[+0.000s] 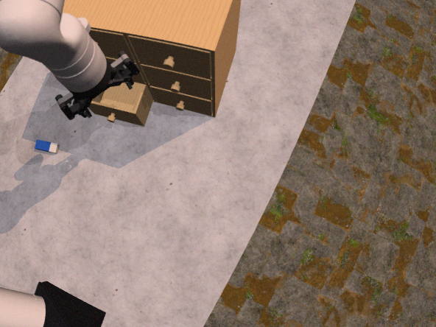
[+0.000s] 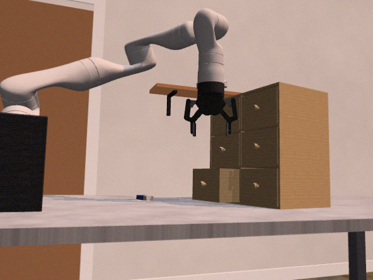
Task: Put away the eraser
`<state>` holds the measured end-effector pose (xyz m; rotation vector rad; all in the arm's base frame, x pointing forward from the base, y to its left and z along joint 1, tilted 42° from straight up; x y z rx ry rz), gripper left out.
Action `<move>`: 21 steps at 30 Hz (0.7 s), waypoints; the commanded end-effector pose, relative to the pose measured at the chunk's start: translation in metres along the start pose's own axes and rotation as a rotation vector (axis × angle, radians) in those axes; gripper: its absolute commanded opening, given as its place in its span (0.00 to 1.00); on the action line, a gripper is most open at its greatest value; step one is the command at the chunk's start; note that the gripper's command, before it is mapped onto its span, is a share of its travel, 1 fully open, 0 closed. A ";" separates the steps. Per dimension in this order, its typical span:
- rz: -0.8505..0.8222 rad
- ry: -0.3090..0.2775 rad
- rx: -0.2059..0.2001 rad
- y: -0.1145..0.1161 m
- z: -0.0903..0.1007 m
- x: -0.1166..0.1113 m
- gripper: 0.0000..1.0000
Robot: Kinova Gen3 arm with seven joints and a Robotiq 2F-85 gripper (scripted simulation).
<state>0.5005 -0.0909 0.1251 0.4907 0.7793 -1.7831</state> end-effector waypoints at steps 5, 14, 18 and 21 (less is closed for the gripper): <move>-0.047 -0.002 0.007 -0.004 0.005 0.003 1.00; -0.141 -0.010 0.008 -0.013 0.015 0.007 1.00; -0.213 -0.015 0.009 -0.020 0.024 0.010 1.00; -0.274 -0.020 0.010 -0.025 0.031 0.012 1.00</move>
Point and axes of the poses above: the point where the finger pads meet when closed, its own z axis back along the fingers, its own y axis across the jaws, x = y × z, the point moved 7 cm from there along z, back along the fingers, and after that the axes turned 9 degrees about z, right-handed, at the moved point
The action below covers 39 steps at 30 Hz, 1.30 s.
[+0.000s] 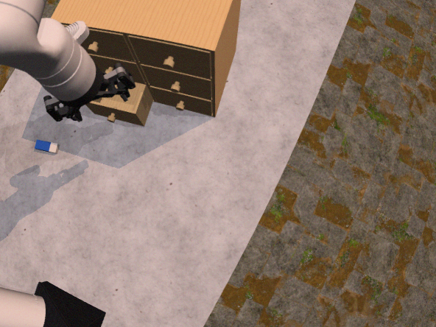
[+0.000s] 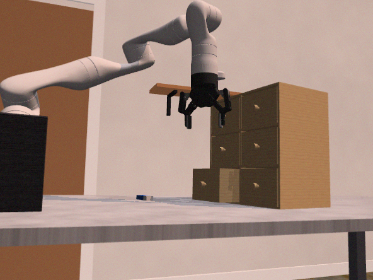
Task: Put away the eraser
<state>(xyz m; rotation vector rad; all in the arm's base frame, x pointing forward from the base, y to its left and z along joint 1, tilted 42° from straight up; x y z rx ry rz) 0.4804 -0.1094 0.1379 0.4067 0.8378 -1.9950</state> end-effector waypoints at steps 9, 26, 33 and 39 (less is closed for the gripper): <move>-0.208 -0.015 0.001 -0.019 0.027 0.013 1.00; -0.518 -0.043 0.007 -0.043 0.064 0.033 1.00; -0.610 -0.051 0.009 -0.050 0.075 0.039 1.00; -0.642 -0.054 0.009 -0.052 0.078 0.041 1.00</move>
Point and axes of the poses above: the point where the finger pads meet when closed, its own z axis back along the fingers, its own y axis across the jaws, x = y × z, the point moved 7 cm from there along z, back along the fingers, and after that the axes turned 9 degrees about z, right-handed, at the moved point
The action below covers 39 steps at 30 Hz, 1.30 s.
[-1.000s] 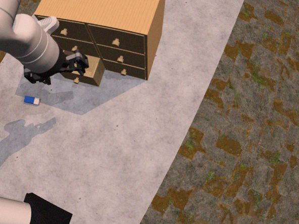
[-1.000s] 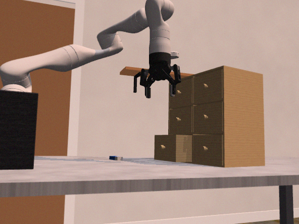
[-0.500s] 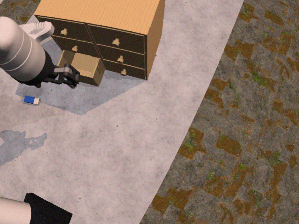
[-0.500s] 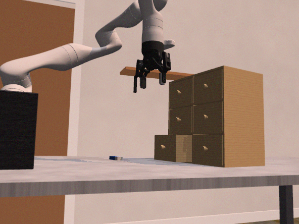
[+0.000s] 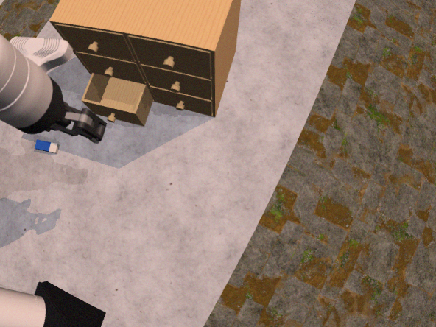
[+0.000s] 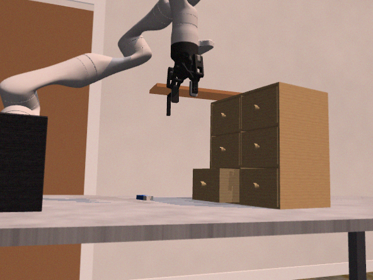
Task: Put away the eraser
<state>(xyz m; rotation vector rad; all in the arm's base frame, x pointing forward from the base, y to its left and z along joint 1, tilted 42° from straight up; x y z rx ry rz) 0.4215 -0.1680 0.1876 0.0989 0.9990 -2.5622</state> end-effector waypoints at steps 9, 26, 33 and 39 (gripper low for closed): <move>-0.049 -0.004 -0.003 -0.002 0.007 0.007 1.00; -0.049 -0.004 -0.003 -0.002 0.007 0.007 1.00; -0.050 -0.003 -0.004 -0.003 0.007 0.007 1.00; -0.052 -0.003 -0.006 -0.009 0.001 0.019 1.00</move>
Point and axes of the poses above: the point where the finger pads meet when closed, its own z axis back along the fingers, its own y axis across the jaws, x = y × z, the point moved 7 cm from there along z, back along the fingers, and after that the axes turned 9 degrees about z, right-handed, at the moved point
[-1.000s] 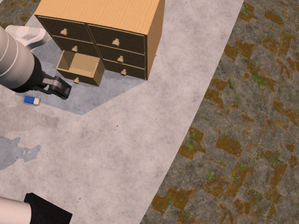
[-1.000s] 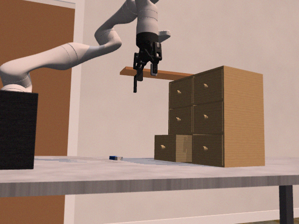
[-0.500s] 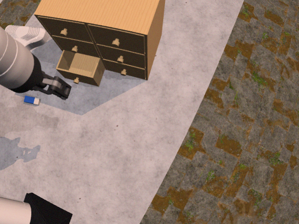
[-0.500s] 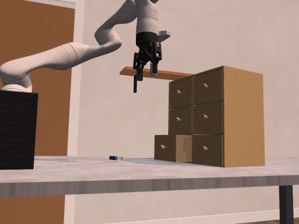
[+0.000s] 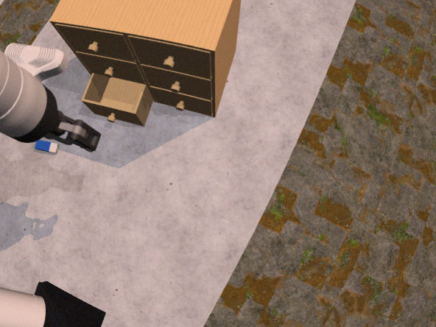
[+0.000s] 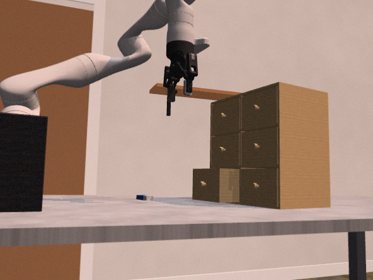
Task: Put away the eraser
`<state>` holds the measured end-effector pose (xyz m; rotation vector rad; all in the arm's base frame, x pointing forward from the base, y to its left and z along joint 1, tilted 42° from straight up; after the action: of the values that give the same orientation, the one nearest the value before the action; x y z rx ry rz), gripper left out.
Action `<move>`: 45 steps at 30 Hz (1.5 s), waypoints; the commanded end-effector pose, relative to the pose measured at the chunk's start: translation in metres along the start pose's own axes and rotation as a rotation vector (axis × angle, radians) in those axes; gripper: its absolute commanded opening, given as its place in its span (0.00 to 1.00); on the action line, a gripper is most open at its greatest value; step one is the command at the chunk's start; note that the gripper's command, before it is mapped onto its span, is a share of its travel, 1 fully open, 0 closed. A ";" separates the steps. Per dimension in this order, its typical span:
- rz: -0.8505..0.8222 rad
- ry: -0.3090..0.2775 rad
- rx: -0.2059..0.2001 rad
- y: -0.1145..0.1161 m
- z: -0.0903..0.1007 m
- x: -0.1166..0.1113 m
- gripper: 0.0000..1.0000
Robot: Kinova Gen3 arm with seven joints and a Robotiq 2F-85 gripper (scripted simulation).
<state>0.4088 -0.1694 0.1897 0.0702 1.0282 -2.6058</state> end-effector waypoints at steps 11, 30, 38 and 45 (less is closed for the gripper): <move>0.003 -0.005 0.003 -0.029 -0.025 0.061 1.00; 0.006 -0.003 0.004 -0.050 -0.044 0.104 1.00; 0.004 0.056 0.011 -0.051 -0.051 0.105 1.00; 0.003 0.144 0.024 -0.051 -0.060 0.104 1.00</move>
<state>0.2906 -0.1237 0.1630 0.2298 1.0489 -2.6368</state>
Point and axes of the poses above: the point where the finger pads meet when closed, its own z axis back along the fingers, its own y axis across the jaws, x = y × z, the point moved 7 cm from there along z, back along the fingers, and after that the axes turned 9 degrees about z, right-handed, at the moved point
